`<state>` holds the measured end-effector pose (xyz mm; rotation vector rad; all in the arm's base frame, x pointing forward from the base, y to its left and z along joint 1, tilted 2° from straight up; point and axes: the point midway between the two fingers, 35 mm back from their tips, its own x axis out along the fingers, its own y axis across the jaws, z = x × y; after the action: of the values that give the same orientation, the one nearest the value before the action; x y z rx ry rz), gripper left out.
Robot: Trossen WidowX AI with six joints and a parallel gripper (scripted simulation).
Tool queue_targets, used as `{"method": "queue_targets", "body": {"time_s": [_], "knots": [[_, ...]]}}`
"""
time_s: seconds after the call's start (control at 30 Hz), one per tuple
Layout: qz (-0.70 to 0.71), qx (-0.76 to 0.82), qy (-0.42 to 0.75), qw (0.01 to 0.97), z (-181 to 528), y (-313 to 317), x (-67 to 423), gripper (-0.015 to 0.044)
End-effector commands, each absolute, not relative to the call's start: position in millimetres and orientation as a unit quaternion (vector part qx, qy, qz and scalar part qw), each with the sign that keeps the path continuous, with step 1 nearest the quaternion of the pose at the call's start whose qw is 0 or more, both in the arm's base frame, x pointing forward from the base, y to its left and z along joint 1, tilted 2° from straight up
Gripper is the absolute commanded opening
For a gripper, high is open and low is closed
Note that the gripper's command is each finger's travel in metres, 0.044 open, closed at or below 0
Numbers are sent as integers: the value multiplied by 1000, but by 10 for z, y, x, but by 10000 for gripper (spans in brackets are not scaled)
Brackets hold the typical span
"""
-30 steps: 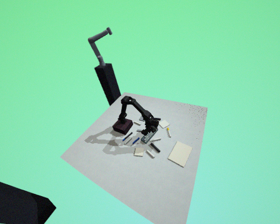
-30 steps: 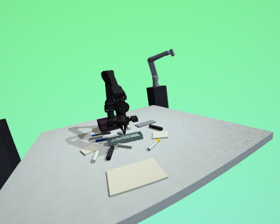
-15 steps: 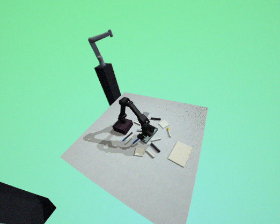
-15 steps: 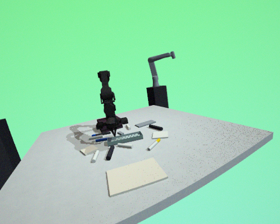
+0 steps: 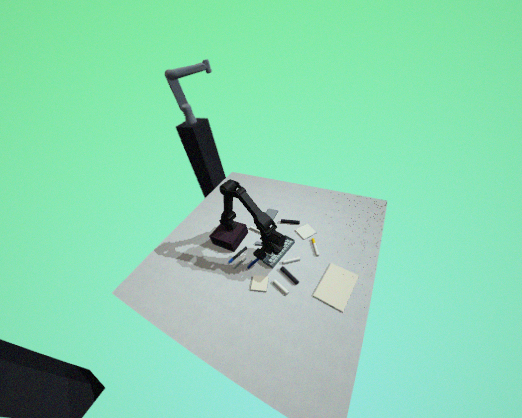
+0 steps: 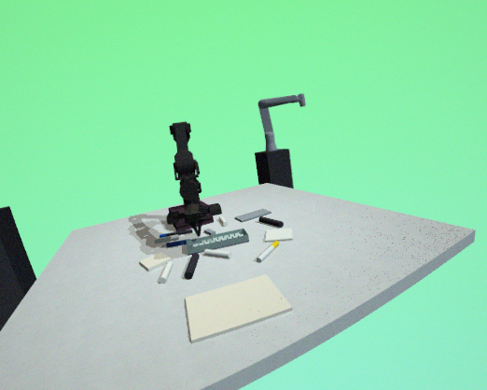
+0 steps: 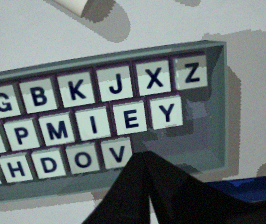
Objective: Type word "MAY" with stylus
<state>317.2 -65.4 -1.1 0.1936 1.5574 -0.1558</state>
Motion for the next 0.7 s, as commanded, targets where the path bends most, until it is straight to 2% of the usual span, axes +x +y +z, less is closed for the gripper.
{"method": "queue_targets", "body": {"time_s": [0.0, 0.4, 0.67], "knots": [[-67, 85, 703, 703, -22, -426, 3002, 0], [-67, 85, 703, 703, -21, -406, 3010, 0], [-64, 88, 703, 703, 6, 400, 3181, 0]]}}
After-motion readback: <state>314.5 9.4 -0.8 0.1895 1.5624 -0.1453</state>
